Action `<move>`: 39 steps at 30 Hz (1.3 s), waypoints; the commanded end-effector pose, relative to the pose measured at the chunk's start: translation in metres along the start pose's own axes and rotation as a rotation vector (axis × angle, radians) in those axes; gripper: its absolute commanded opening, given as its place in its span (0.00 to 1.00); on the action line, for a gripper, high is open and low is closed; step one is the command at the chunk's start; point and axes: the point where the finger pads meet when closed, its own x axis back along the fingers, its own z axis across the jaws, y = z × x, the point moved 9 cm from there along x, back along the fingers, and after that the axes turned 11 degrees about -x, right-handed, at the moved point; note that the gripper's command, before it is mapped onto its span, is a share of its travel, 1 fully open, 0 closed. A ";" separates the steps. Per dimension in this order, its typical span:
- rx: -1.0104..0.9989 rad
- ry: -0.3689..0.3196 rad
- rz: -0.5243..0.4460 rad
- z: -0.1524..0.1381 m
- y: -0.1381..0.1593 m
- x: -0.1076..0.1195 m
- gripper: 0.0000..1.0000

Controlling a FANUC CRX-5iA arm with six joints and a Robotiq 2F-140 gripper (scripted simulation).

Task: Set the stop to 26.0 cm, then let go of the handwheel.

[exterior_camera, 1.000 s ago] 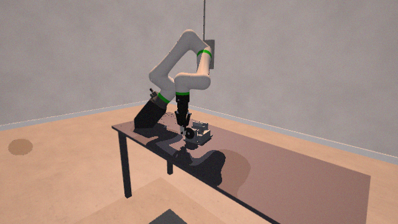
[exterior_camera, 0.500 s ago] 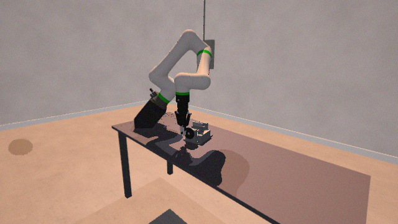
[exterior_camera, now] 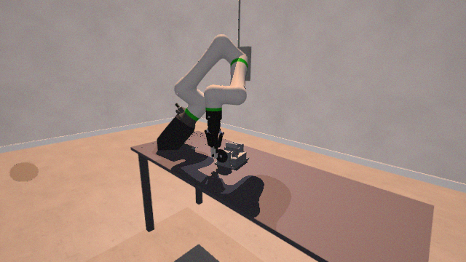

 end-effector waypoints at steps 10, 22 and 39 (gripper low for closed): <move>0.000 0.000 0.000 -0.001 0.000 0.001 0.04; 0.000 0.000 0.000 -0.002 0.000 0.003 0.04; 0.000 0.000 0.000 -0.006 0.001 0.009 0.04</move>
